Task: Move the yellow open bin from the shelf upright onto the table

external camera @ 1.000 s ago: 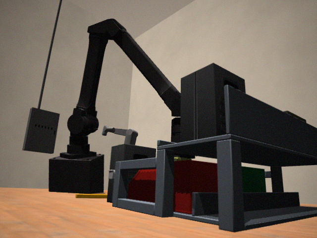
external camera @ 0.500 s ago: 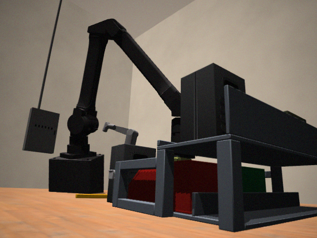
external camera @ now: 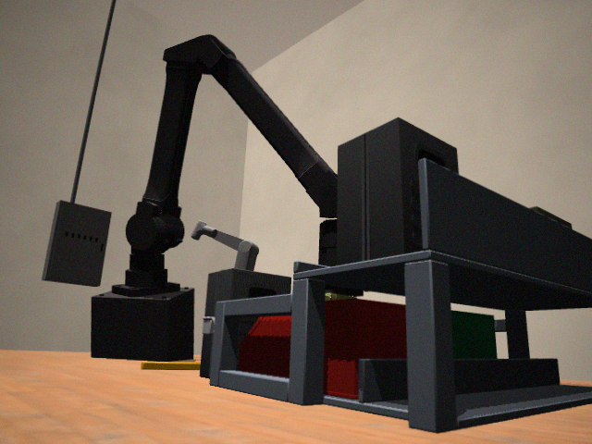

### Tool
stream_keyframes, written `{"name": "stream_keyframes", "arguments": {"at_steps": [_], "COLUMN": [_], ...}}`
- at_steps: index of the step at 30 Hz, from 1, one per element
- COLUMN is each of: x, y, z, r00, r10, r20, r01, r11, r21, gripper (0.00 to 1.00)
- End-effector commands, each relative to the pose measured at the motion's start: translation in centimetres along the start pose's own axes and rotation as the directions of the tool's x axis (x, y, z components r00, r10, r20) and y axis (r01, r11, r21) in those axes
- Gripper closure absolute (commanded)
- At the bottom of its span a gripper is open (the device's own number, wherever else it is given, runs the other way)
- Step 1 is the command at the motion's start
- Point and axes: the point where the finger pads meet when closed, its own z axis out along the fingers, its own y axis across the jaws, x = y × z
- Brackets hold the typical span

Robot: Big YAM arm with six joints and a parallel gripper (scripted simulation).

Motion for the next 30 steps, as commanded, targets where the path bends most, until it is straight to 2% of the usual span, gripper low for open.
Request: {"name": "stream_keyframes", "arguments": {"at_steps": [1, 10, 11, 13, 30], "x": [-0.8, -0.8, -1.1, -0.8, -0.8], "y": [-0.5, -0.3, -0.8, -0.1, 0.8], "z": [-1.3, -1.3, -1.6, -1.3, -1.2], "r00": [1.000, 1.000, 0.999, 1.000, 1.000], "r10": [0.009, 0.010, 0.012, 0.009, 0.009], "r20": [0.023, 0.024, 0.031, 0.023, 0.024], "r01": [-0.011, -0.011, -0.014, -0.011, -0.011], "r11": [0.999, 0.999, 0.998, 0.999, 0.999], "r21": [0.046, 0.046, 0.056, 0.046, 0.045], "gripper": [1.00, 1.00, 1.00, 1.00, 1.00]}}
